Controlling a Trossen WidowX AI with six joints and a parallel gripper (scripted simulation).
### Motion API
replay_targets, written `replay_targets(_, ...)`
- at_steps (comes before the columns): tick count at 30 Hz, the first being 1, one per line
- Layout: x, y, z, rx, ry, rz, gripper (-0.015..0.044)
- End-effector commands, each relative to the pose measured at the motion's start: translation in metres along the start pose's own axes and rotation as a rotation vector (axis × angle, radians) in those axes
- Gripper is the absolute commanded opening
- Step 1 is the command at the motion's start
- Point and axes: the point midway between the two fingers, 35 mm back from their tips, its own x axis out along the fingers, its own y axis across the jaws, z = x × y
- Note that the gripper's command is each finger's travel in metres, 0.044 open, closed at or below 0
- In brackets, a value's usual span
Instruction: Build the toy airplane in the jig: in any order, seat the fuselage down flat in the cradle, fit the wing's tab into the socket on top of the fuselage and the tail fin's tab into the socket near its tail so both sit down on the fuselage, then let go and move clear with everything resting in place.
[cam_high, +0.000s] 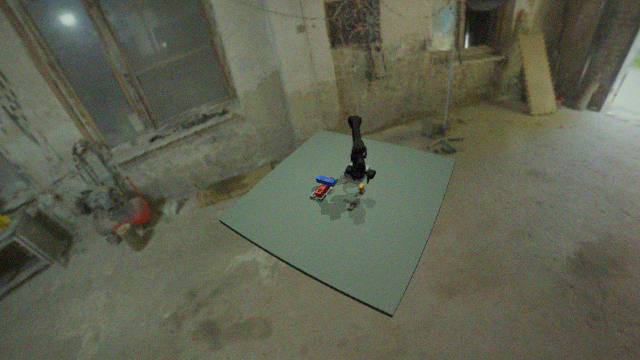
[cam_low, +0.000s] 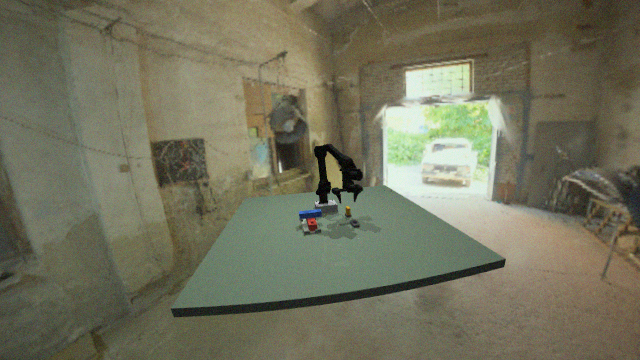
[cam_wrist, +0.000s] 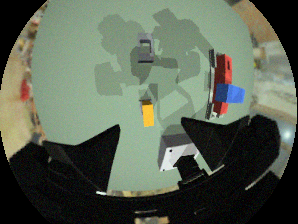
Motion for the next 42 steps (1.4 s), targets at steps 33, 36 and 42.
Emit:
replay_targets(33,0.060,0.001,-0.001,0.005,0.003,0.004,0.0440)
replay_targets(36,0.065,0.001,-0.001,0.005,0.003,0.004,0.0440)
replay_targets(42,0.070,0.001,-0.002,0.005,0.003,0.004,0.0414)
